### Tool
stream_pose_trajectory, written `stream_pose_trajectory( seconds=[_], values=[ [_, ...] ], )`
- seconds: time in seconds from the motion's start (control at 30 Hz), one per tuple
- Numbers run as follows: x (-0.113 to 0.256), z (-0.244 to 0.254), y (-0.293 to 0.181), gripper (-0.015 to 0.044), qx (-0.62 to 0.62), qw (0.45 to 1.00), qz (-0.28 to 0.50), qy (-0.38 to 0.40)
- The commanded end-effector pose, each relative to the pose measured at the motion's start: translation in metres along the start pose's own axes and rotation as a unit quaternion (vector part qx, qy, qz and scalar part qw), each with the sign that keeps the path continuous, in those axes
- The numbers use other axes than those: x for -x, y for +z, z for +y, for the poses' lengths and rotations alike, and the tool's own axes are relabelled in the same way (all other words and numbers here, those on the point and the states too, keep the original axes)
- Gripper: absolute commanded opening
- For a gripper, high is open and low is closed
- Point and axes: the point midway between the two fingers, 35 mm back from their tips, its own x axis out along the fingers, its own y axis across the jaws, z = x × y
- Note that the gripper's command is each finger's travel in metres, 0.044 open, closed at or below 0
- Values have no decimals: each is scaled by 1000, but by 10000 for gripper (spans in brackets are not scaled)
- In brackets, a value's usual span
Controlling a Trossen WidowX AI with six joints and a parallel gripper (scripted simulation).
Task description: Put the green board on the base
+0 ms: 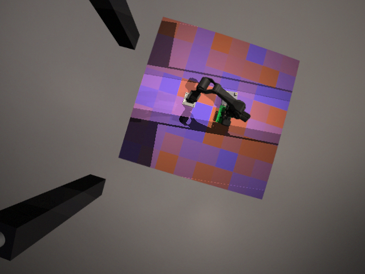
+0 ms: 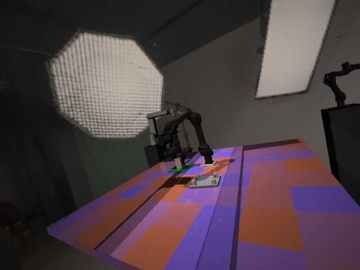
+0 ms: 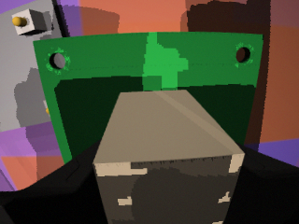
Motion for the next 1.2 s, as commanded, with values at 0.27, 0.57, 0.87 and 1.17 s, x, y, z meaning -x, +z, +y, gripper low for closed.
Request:
stream_pose_trajectory(
  seconds=[0.27,0.57,0.87,1.17],
  values=[
    [2,26,11,0,13,1000,-2,1],
    [2,47,18,0,25,1000,-3,2],
    [2,70,22,0,36,999,-3,3],
    [3,92,25,0,47,999,-3,4]
  ],
)
